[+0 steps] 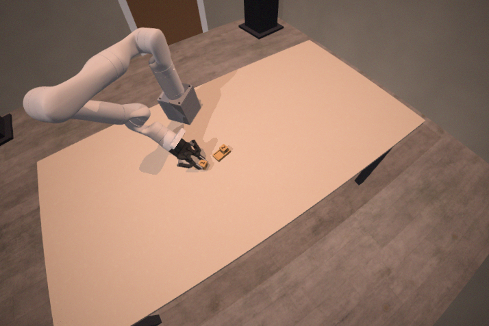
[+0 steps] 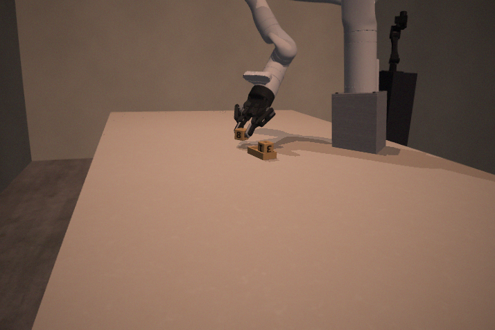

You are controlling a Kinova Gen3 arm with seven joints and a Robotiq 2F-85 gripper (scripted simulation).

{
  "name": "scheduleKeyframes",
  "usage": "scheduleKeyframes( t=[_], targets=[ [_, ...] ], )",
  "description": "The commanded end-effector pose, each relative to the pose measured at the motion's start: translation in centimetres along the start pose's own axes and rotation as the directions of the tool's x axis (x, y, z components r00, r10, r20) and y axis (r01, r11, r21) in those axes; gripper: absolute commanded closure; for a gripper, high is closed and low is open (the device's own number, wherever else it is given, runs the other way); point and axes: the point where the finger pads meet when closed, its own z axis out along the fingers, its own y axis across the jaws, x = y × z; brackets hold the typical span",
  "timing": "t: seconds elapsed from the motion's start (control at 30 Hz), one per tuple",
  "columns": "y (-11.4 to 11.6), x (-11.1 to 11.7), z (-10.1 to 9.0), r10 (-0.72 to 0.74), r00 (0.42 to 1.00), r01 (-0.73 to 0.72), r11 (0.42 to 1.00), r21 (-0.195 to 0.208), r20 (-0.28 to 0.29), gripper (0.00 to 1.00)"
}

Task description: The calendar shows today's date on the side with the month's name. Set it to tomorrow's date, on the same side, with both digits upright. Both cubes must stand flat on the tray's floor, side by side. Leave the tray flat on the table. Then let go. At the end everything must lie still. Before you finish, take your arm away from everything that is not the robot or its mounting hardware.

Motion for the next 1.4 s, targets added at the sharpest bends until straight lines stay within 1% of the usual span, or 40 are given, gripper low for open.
scheduleKeyframes(
  t=[0.0, 0.5, 1.37],
  targets=[
    [0.14, -0.47, 0.34, -0.004, 1.0, 0.004, 1.0, -0.006, 0.001, 0.74],
    [0.15, -1.33, 1.2, -0.004, 1.0, 0.004, 1.0, -0.006, 0.001, 0.74],
    [0.15, -1.38, 1.25, -0.004, 1.0, 0.004, 1.0, -0.006, 0.001, 0.74]
  ],
)
